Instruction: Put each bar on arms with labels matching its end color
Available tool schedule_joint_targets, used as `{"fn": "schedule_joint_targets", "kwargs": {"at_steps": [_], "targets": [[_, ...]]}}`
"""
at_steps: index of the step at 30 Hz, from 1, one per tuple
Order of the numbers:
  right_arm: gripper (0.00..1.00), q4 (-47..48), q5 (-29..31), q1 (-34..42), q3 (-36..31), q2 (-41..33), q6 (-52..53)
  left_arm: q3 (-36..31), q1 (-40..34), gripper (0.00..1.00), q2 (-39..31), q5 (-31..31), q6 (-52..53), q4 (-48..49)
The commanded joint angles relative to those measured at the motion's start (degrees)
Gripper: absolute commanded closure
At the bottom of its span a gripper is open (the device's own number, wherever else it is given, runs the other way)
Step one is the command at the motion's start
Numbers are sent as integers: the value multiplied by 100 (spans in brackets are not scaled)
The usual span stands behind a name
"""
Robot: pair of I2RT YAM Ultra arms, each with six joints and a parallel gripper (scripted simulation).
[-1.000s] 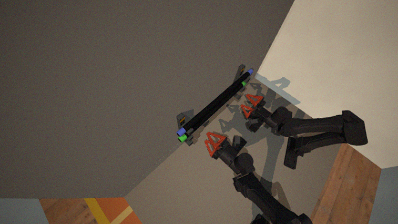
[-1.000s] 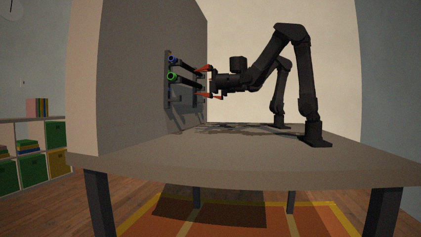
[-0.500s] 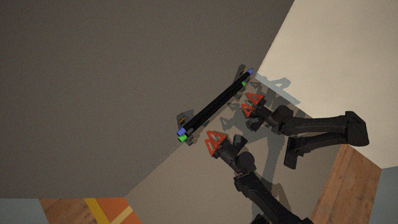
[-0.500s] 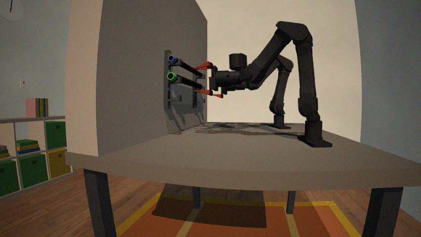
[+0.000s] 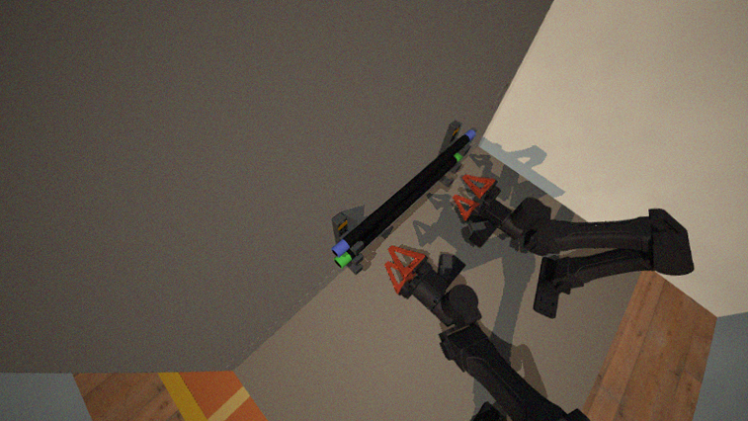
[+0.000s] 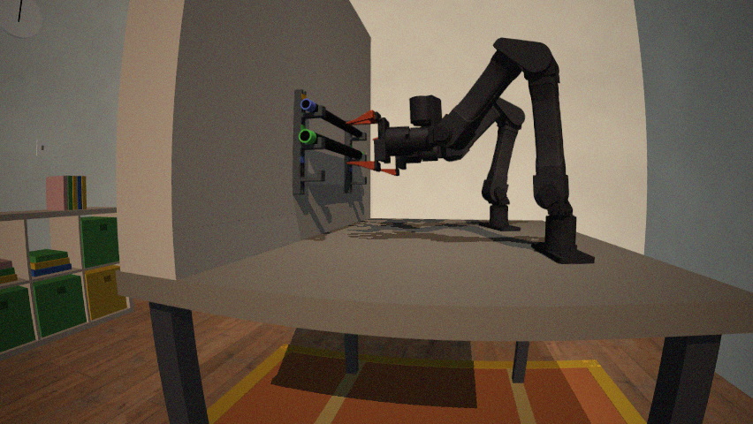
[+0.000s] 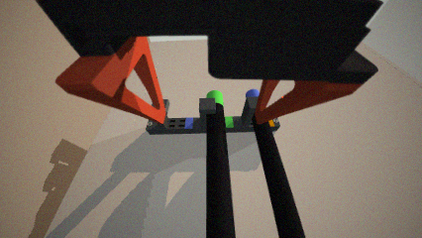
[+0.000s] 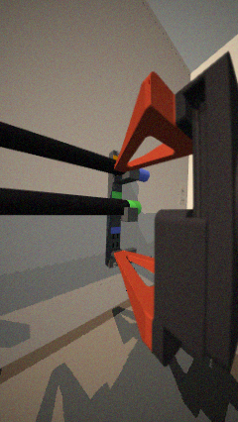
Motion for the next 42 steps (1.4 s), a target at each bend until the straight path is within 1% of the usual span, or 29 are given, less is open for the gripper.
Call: {"fn": "schedule_joint_targets", "kwargs": {"at_steps": [1,11,42], "targets": [[0,-72,-31,-74,161,-121,21,155,45,0,-151,49,-25,-121],[0,-72,-31,-74,161,-121,21,155,45,0,-152,49,-25,-122],[0,-1408,-29,-72,1018,-612,18,878,44,0,-636,47,-20,-1316]]}}
